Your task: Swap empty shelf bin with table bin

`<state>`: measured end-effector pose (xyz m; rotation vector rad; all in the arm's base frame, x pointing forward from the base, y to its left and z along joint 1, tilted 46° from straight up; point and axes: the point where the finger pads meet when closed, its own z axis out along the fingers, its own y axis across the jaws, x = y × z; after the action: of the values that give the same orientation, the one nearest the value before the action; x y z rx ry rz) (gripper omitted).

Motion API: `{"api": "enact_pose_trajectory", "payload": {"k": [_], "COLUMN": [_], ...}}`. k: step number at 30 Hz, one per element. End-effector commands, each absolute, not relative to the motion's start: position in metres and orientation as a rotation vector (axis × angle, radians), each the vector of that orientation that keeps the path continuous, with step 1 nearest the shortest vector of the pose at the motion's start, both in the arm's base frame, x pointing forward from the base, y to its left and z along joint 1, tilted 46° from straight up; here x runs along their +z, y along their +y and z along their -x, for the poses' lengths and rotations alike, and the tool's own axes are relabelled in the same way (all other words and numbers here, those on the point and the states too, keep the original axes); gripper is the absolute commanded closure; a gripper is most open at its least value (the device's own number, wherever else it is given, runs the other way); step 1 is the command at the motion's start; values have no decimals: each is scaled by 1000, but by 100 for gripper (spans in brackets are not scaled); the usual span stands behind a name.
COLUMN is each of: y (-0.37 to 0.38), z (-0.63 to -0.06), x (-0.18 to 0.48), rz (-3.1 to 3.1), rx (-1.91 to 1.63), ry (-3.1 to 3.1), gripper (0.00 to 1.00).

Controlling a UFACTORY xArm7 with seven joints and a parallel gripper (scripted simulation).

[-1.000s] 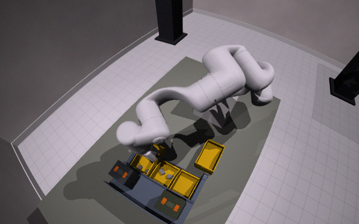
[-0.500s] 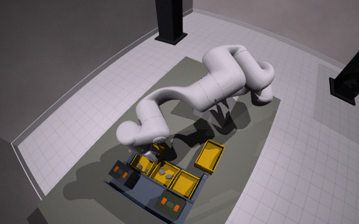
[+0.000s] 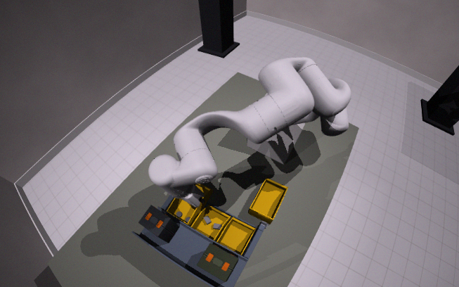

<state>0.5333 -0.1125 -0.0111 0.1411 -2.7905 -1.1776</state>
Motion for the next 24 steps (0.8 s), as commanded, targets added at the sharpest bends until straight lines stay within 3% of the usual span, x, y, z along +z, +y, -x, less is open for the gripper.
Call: {"api": "enact_pose_trajectory", "payload": {"k": [1, 9, 24], "y": [-115, -114, -131], "z": [-534, -524, -419], "x": [-10, -17, -63], "rz": [-138, 81, 1174], "rx": [-1175, -1154, -977], "ry": [-2796, -2751, -2228], "gripper": [100, 100, 100]}}
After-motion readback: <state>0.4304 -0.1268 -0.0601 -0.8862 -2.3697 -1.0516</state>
